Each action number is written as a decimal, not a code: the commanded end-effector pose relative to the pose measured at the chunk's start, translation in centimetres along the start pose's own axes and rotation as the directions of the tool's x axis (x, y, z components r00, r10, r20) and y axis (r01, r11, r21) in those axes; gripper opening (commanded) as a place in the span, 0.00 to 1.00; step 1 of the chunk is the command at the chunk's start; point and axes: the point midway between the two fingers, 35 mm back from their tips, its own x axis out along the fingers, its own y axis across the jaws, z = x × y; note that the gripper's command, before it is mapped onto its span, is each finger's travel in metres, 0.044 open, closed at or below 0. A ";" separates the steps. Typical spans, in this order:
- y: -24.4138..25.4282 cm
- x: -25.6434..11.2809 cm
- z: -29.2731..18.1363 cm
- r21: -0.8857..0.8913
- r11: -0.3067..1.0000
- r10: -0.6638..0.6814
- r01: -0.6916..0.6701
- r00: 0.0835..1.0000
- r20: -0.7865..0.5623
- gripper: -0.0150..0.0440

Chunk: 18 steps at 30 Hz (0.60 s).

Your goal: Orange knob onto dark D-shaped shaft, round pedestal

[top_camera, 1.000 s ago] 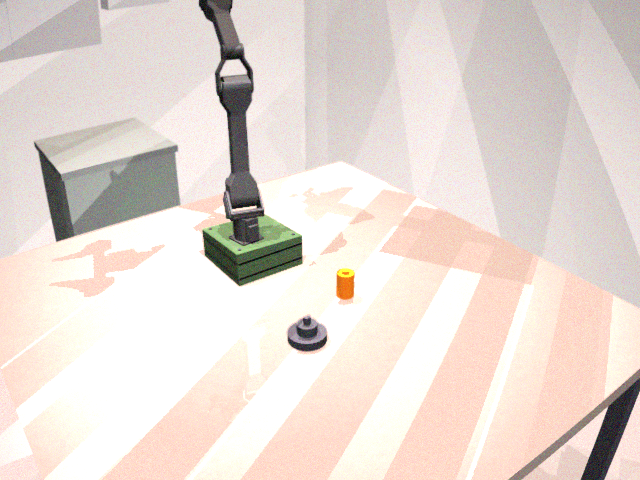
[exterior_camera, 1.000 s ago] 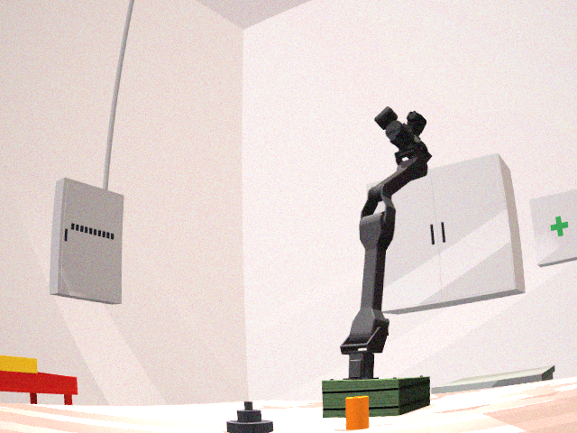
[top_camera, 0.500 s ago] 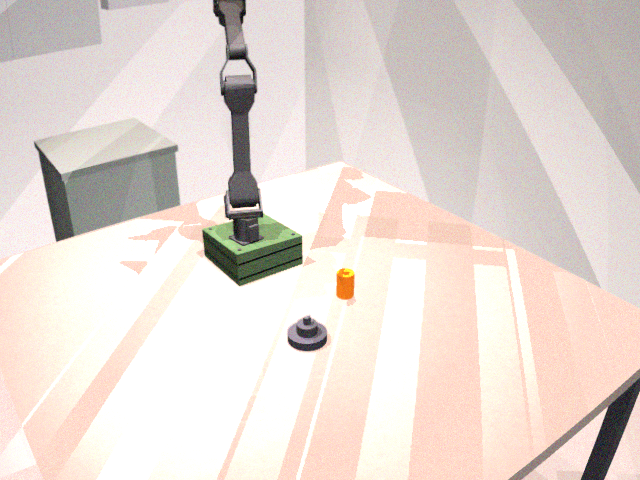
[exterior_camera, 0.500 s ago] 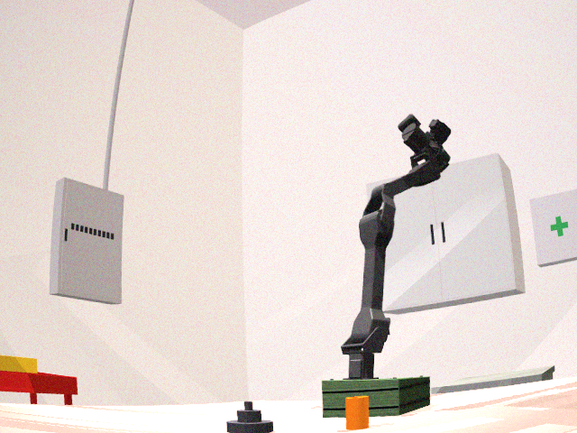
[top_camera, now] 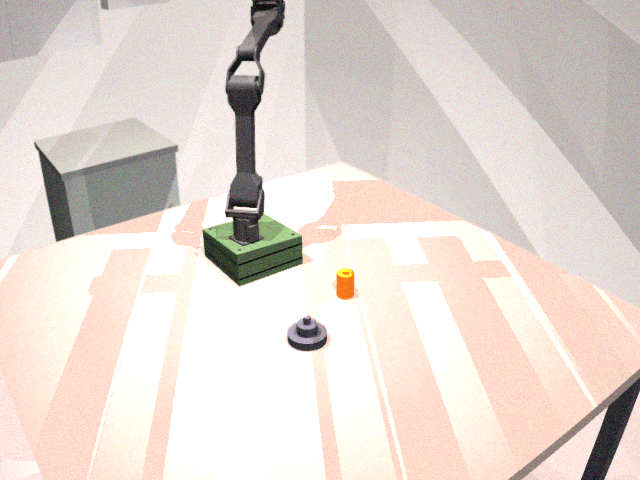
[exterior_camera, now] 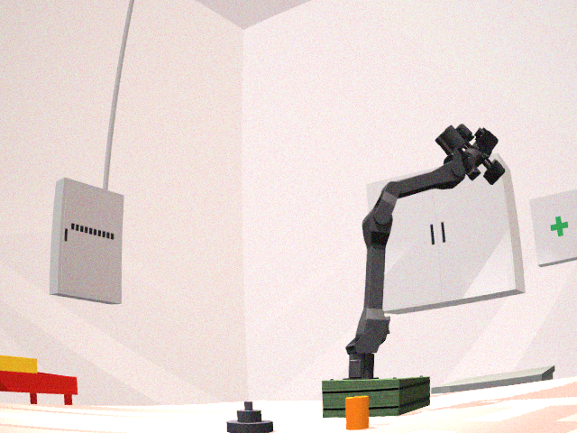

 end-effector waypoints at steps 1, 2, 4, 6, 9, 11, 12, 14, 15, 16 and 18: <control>-4.3 -2.4 3.6 -0.029 0.988 -0.147 0.150 0.984 0.097 1.00; -4.8 -2.9 4.3 -0.054 0.983 -0.166 0.173 0.979 0.119 1.00; -6.0 -4.4 6.1 -0.096 0.967 -0.218 0.236 0.961 0.173 1.00; -8.1 -6.3 8.0 -0.099 0.942 -0.291 0.320 0.929 0.228 1.00; -11.0 -9.6 10.7 -0.088 0.893 -0.397 0.441 0.865 0.307 1.00; -12.7 -12.1 12.4 -0.073 0.854 -0.460 0.515 0.814 0.355 1.00; -13.5 -13.4 13.2 -0.064 0.832 -0.491 0.550 0.786 0.377 1.00; -14.9 -16.1 14.6 -0.041 0.785 -0.548 0.618 0.724 0.419 1.00; -15.6 -17.5 15.2 -0.027 0.760 -0.575 0.650 0.691 0.438 1.00; -16.2 -19.0 15.8 -0.012 0.733 -0.601 0.680 0.656 0.456 1.00; -17.3 -22.0 16.9 0.021 0.677 -0.649 0.735 0.583 0.489 1.00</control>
